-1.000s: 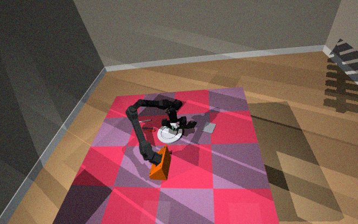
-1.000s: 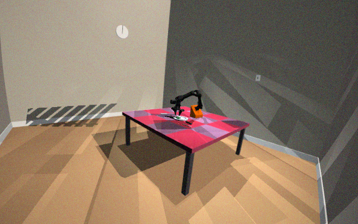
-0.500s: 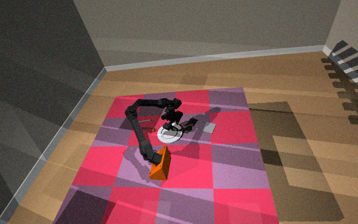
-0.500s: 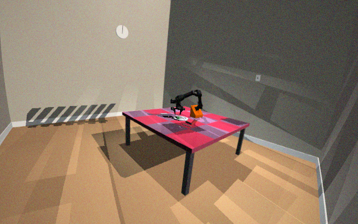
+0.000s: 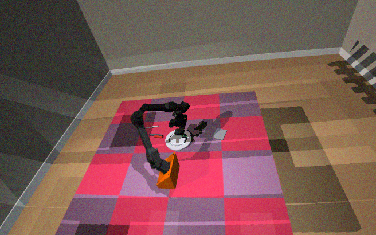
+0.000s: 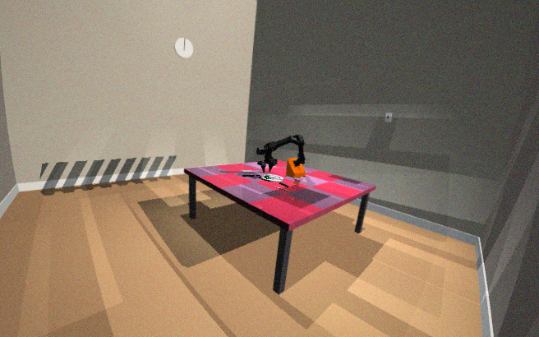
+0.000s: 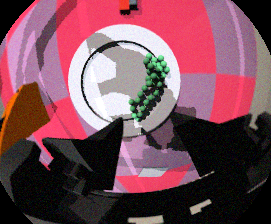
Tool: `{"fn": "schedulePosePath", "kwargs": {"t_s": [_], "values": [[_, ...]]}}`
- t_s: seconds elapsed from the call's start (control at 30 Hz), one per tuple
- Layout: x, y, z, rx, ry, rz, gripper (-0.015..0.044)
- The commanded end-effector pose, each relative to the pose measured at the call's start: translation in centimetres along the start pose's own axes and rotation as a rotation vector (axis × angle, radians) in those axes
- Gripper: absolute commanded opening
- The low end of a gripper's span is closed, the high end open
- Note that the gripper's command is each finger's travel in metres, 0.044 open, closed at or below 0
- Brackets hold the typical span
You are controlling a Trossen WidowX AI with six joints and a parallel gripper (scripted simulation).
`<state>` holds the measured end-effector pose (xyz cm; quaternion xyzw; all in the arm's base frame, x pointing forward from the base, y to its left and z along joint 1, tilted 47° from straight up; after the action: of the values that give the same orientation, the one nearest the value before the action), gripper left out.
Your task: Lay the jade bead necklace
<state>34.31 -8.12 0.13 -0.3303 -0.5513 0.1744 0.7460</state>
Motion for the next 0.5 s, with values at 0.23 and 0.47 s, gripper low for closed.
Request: {"fn": "schedulePosePath", "kwargs": {"t_s": [0.23,0.47], "values": [[0.0,0.8,-0.1,-0.002,-0.005,0.003,0.031],[0.0,2.0,0.0,0.001,-0.004,0.002,0.031]]}}
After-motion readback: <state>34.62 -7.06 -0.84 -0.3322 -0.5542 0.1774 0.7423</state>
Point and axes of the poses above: the point midway between the two fingers, 35 mm back from their tips, its own y axis out along the fingers, its own z axis across the jaws, x = y × z, the point moved 6 cm from there along -y, back along the fingers, and after that the axes turned 15 degrees about y, right-handed, at the moved point
